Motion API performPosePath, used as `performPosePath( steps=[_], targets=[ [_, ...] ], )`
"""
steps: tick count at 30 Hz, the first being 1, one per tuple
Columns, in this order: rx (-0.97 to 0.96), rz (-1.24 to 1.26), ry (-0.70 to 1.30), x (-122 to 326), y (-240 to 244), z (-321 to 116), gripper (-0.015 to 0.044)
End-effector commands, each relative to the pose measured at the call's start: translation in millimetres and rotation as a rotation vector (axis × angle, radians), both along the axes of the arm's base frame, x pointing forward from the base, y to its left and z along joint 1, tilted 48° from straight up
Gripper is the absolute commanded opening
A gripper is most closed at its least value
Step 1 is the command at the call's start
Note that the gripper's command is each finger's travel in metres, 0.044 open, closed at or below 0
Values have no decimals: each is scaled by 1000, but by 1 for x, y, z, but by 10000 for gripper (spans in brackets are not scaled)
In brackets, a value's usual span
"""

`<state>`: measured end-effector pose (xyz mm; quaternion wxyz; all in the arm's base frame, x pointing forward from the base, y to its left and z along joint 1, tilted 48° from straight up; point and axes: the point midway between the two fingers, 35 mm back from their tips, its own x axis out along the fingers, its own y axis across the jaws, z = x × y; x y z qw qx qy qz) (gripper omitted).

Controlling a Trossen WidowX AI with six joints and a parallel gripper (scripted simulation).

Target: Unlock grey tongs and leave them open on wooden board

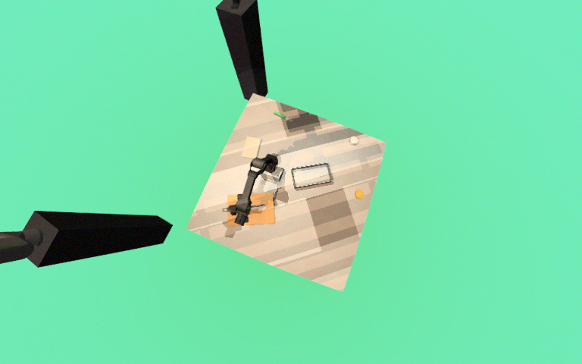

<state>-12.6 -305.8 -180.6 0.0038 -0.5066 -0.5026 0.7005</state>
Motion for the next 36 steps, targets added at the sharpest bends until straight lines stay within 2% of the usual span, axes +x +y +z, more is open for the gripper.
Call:
performPosePath(
  steps=[1,12,36],
  targets=[
    [33,-80,-65,-1,-4,1,-150],
    [135,-294,-215,-4,-1,5,-150],
    [136,-297,-217,-8,12,-13,-150]
  ],
)
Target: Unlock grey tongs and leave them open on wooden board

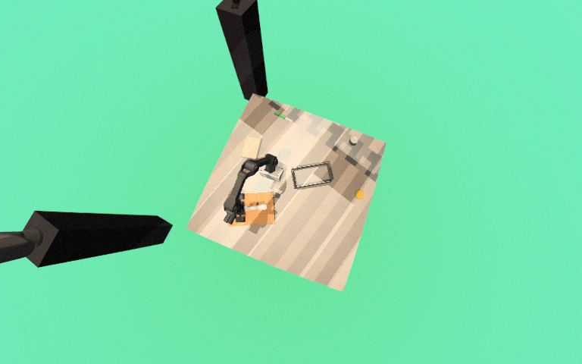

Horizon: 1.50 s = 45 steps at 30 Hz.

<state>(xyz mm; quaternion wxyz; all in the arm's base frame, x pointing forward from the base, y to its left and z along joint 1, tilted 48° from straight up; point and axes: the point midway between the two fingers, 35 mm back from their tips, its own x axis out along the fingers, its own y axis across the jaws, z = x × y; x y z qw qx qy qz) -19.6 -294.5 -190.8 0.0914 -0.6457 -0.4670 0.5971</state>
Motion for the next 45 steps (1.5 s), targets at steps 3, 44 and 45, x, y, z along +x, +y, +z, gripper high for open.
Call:
performPosePath(
  steps=[3,44,45],
  targets=[
    [-8,4,-3,-2,4,-6,-150],
    [-6,5,-1,-12,52,-52,-150],
    [-6,5,-1,-13,53,-53,-150]
  ],
)
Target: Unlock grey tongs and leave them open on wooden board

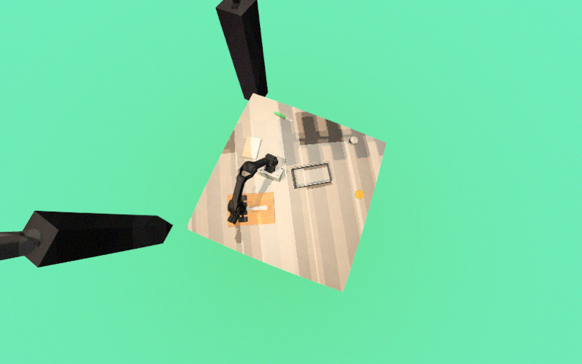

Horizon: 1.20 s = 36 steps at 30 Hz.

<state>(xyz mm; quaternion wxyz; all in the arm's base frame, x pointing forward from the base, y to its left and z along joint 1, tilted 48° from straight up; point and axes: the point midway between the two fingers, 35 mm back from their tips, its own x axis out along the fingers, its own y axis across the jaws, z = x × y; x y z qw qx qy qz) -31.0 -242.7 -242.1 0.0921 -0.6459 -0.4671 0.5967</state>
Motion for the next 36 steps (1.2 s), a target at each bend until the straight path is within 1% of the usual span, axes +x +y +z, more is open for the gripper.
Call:
performPosePath(
  steps=[1,15,36],
  targets=[
    [-8,6,-1,-1,3,-3,-150],
    [-7,6,0,-4,16,-13,-150],
    [3,0,1,-3,18,-13,401]
  ],
)
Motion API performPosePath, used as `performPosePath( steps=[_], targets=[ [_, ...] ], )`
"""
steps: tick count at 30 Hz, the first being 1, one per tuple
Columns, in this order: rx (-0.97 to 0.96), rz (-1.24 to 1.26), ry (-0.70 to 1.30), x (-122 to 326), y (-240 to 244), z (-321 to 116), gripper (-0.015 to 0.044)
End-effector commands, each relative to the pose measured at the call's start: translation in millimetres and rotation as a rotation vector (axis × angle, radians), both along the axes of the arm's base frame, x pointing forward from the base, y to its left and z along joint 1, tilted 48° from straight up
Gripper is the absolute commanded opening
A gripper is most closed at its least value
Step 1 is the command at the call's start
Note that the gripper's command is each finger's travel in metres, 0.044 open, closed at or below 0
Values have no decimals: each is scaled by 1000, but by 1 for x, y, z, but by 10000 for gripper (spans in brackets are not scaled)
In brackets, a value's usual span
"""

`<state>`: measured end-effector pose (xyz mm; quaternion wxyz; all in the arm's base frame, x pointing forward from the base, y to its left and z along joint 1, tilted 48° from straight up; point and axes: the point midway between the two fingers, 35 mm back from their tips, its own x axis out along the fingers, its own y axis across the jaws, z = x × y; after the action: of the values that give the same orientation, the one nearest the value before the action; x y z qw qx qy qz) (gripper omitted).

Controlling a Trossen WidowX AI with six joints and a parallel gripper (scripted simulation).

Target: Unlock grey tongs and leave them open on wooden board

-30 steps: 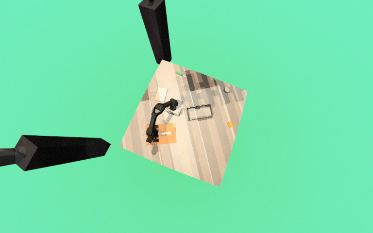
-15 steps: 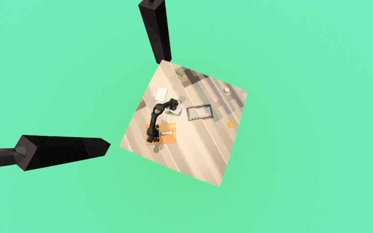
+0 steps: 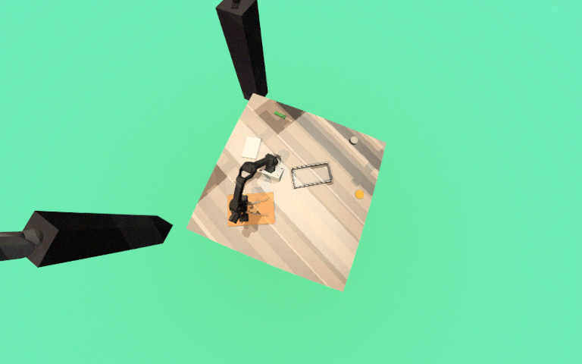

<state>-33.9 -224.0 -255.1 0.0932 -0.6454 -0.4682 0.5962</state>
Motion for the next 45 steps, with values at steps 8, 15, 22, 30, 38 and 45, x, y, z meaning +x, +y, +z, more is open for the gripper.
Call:
performPosePath(
  steps=[8,15,22,30,38,45],
  targets=[
    [-1,1,0,-8,-7,24,440],
    [-4,3,2,-39,-12,117,440],
    [1,5,3,-59,0,178,440],
    [-5,2,4,-56,-14,190,440],
    [-13,-6,6,-49,-37,212,440],
    [-13,-6,6,-49,-37,212,440]
  ],
)
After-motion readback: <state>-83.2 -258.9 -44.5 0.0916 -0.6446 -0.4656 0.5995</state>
